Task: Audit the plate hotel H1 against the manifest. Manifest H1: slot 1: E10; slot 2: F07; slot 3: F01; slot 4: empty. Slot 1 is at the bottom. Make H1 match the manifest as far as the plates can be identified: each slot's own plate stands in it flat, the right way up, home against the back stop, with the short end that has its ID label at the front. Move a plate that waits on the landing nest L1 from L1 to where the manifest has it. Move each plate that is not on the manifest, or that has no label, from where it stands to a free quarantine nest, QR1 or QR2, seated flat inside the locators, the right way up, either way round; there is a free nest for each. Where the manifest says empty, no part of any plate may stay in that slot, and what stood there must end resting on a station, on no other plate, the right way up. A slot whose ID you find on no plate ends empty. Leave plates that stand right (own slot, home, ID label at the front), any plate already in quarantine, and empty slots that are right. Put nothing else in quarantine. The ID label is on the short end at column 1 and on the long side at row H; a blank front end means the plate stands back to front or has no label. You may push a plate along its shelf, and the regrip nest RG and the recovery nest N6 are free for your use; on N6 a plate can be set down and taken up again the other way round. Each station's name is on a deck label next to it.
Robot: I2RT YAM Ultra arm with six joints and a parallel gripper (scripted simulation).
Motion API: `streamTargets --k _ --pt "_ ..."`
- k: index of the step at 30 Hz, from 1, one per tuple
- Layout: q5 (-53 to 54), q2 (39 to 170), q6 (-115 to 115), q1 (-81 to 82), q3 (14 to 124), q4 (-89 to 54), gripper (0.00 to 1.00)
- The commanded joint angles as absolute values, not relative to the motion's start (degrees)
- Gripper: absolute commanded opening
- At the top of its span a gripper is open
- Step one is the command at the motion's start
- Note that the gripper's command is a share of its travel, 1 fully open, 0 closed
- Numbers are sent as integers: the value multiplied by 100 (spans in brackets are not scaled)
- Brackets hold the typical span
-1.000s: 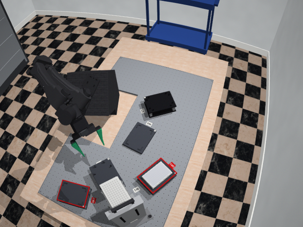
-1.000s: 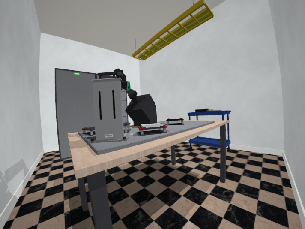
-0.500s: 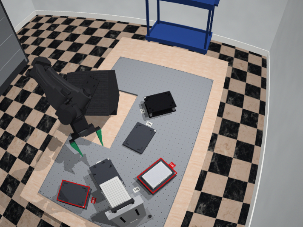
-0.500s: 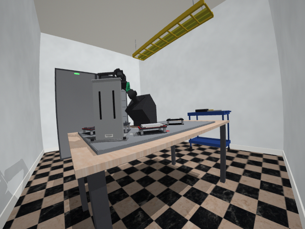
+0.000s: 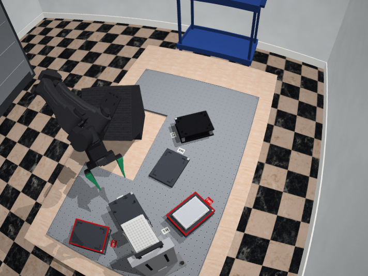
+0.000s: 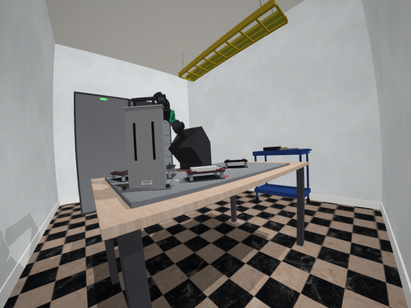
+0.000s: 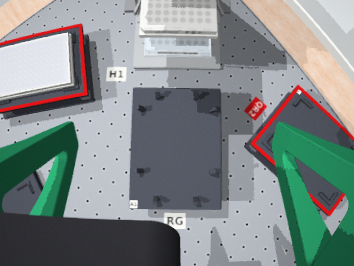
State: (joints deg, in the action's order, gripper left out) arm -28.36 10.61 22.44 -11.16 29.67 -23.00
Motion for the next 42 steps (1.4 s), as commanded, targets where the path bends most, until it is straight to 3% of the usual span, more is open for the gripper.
streamTargets --k 1,20,37,42 --pt "-2823 916 2238 -1059 3145 -2249 100" --pt "-2887 916 2242 -993 3145 -2247 100" --pt "-871 1358 2392 -3200 2002 -1048 100" --pt "-630 1313 2443 -3365 2220 -1035 100"
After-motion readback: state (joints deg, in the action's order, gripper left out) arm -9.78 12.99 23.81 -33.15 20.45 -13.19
